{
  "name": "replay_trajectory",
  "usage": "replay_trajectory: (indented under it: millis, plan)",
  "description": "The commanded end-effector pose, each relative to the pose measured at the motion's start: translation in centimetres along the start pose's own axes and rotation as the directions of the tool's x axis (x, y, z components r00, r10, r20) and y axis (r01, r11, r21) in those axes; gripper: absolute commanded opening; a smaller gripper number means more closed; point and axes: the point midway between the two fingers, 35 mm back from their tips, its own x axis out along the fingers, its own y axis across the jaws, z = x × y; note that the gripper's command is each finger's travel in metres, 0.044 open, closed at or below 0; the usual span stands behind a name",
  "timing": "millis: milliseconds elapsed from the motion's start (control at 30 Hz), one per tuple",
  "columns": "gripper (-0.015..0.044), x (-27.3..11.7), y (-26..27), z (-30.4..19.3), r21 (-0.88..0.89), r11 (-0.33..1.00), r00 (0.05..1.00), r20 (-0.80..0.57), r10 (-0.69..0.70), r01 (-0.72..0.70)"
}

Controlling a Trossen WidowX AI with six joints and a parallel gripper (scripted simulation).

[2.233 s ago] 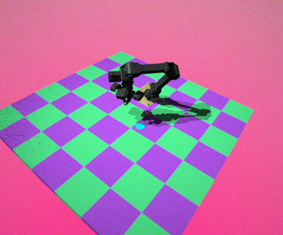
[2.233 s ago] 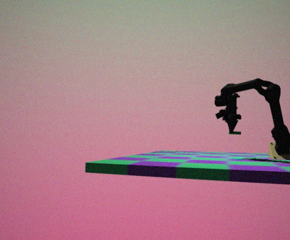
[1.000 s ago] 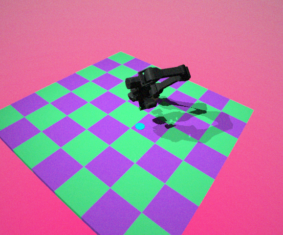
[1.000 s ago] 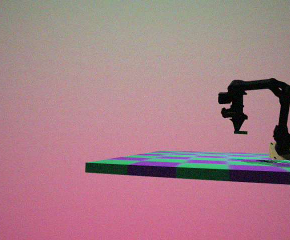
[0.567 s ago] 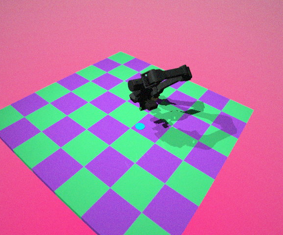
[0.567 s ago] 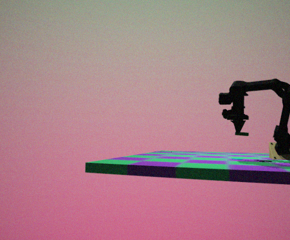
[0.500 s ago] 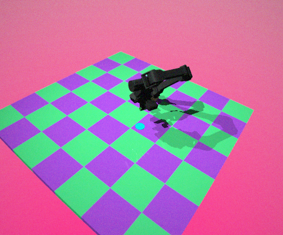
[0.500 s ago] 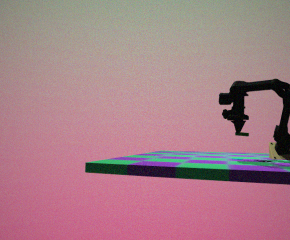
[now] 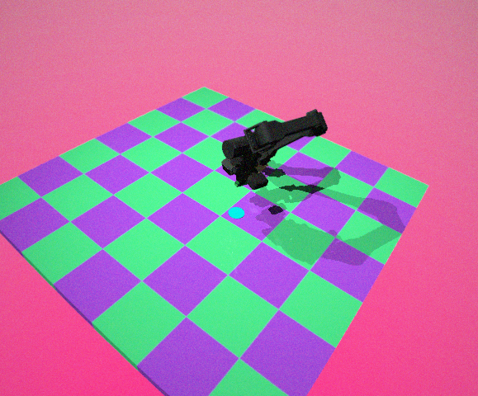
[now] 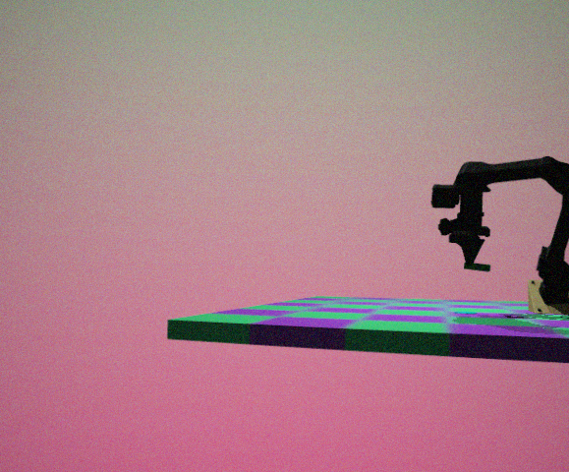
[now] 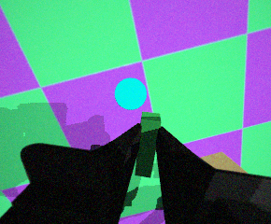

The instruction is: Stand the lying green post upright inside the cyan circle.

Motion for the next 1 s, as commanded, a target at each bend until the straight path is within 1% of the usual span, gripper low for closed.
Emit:
replay_trajectory:
  millis: [0,967]
  plan:
    - [0.0023,0.2,-0.2,-0.3,-0.001,1.000,0.999,0.016,-0.028,0.028]
    - [0.0023,1.3,-0.6,-0.9,-0.021,0.985,0.977,0.126,-0.169,0.173]
